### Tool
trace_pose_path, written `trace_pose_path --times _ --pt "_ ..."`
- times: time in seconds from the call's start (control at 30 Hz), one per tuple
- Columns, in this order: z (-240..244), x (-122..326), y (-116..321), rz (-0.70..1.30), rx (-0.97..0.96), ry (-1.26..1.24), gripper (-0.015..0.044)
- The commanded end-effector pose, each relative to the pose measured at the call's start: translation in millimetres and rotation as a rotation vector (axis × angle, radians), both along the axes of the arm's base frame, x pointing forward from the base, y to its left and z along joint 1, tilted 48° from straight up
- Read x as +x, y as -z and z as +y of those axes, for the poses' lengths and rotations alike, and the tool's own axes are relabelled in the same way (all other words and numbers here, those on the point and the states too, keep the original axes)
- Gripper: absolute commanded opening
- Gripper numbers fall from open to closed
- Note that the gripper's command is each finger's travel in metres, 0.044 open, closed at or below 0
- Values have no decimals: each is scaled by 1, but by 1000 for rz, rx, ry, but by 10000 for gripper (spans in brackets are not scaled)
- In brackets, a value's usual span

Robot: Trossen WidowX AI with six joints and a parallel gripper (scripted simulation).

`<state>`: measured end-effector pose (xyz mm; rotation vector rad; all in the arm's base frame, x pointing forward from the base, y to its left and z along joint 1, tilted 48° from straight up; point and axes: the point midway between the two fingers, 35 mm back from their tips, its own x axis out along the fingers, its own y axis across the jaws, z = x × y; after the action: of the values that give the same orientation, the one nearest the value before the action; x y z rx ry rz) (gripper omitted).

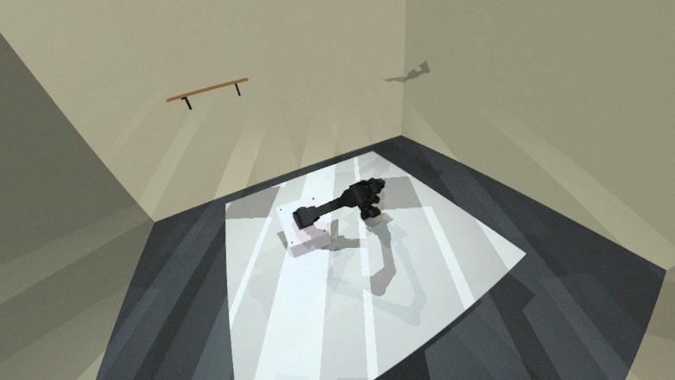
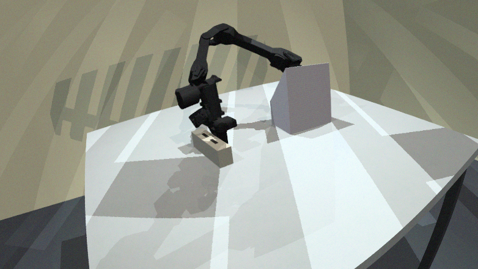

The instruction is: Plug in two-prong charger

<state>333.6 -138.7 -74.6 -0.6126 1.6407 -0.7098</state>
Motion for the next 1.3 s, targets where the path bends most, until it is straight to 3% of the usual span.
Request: trace_pose_path --times 0.0,0.47,1.03,1.27 --pt "2 4 -3 -15 -5 -3 0" --pt "0 0 0 -1 0 0 0" --pt "0 0 0 -1 0 0 440" --pt "0 -2 0 -3 -1 0 440"
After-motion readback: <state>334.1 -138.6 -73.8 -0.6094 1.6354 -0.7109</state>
